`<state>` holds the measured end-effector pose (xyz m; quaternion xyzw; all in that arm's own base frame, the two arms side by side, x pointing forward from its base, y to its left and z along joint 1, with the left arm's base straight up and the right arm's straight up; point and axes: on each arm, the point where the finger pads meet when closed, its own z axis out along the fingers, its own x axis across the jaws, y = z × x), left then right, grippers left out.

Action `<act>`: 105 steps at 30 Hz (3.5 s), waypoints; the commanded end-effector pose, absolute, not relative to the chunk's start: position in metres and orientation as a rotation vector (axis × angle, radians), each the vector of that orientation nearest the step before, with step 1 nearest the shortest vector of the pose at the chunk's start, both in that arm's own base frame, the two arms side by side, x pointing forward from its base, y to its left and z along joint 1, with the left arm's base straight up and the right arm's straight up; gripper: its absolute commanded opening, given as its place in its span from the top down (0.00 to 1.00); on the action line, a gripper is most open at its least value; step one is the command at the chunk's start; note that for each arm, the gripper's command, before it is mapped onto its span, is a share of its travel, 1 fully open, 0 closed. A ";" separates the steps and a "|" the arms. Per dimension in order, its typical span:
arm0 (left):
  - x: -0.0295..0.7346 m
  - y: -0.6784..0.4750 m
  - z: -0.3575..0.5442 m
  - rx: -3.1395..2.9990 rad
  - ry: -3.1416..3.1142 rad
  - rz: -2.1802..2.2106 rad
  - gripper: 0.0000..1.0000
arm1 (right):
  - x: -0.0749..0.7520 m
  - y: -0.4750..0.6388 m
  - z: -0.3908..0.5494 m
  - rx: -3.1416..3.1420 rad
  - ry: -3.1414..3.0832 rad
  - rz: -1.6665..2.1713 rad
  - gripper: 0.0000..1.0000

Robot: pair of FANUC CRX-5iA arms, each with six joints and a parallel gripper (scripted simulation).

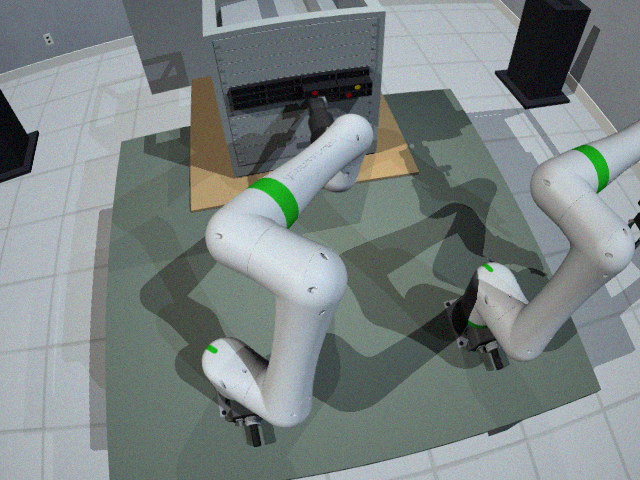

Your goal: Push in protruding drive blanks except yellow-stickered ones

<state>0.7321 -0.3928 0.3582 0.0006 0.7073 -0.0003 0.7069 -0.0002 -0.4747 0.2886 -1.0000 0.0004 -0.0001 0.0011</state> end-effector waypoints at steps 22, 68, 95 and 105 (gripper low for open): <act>0.735 -0.393 0.360 0.000 1.569 -0.002 1.00 | 0.000 -0.475 0.290 -3.142 0.001 0.000 0.00; 0.736 -0.393 0.360 0.000 1.569 -0.002 1.00 | 0.000 -0.475 0.290 -3.142 0.001 0.000 0.00; 0.645 -0.393 0.360 0.000 1.570 -0.002 1.00 | 0.000 -0.475 0.290 -3.142 0.001 0.000 0.00; 0.639 -0.393 0.366 0.000 1.570 -0.002 1.00 | 0.000 -0.475 0.290 -3.142 0.001 0.000 0.00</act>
